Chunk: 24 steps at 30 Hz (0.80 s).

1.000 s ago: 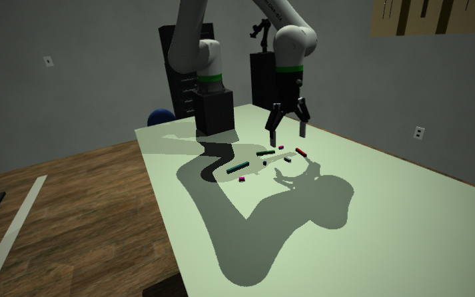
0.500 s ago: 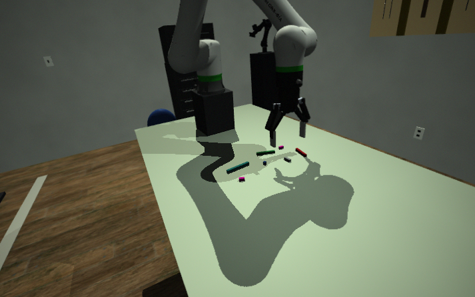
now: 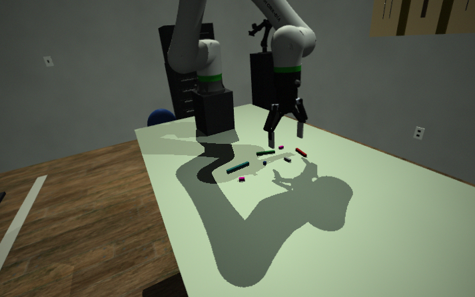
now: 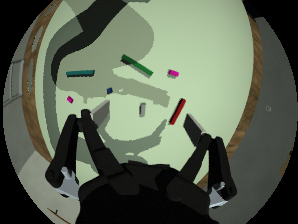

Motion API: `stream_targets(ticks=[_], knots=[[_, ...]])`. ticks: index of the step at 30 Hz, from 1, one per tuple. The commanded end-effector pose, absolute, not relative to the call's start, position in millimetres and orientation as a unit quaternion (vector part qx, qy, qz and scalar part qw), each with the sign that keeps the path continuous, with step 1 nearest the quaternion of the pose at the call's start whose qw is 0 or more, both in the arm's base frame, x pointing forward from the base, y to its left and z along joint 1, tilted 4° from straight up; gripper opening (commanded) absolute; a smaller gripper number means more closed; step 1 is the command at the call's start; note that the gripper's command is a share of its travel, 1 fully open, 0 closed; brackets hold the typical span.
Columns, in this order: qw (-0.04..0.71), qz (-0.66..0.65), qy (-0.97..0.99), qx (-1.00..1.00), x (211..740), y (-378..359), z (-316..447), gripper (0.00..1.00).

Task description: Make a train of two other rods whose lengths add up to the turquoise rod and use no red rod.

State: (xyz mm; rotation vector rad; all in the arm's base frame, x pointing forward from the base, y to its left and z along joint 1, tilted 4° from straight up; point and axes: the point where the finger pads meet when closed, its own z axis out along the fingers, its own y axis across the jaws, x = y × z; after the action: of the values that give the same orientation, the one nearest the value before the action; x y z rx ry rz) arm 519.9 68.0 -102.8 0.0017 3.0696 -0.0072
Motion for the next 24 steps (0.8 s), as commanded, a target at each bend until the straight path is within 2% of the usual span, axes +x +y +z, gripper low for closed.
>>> stream_targets(ticks=[1, 24], knots=[[0.035, -0.004, 0.996, -0.083, 522, 34, -103, 1.0], [0.033, -0.013, 0.934, -0.357, 511, -79, -104, 1.0]])
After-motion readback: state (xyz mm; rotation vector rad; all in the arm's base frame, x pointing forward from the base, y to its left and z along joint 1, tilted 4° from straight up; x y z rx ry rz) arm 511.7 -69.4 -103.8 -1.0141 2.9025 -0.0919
